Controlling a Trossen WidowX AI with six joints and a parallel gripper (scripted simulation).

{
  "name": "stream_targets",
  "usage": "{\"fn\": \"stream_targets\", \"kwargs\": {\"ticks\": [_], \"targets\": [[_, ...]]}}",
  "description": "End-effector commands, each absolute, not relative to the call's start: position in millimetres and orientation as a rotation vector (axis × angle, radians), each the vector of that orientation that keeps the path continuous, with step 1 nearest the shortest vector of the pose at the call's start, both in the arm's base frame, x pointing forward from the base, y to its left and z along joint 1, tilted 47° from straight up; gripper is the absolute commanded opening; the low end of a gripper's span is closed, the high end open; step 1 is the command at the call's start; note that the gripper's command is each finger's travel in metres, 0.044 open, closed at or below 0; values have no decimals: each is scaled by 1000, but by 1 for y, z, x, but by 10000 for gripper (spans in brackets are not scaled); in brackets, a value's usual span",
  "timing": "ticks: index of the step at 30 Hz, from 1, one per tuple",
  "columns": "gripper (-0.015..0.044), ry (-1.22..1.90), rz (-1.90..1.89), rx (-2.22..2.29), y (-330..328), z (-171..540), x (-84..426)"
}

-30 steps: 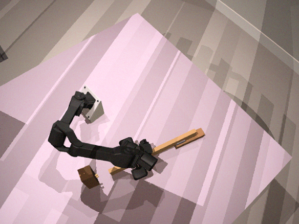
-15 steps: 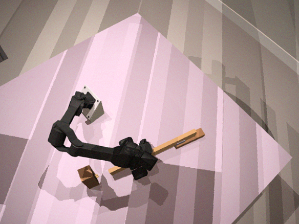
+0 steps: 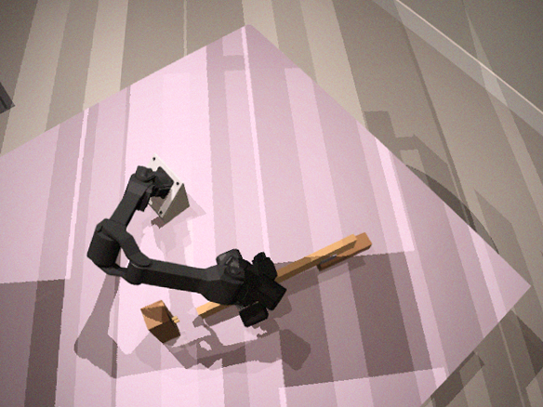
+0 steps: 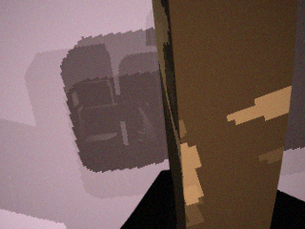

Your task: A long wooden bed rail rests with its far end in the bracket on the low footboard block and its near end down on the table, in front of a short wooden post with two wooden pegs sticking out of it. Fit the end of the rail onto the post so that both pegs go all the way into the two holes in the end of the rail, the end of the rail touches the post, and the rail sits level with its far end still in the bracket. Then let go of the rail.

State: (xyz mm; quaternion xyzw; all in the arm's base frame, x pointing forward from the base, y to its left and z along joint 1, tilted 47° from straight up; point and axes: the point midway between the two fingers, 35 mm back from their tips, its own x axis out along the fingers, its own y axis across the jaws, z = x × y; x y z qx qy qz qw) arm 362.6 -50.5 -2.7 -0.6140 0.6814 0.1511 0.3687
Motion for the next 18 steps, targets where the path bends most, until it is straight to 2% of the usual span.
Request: {"fn": "stream_targets", "kwargs": {"ticks": [1,18], "targets": [[0,1750,388,-1581,-50,-2,363],[0,1749,388,-1581,-44,4,363]]}}
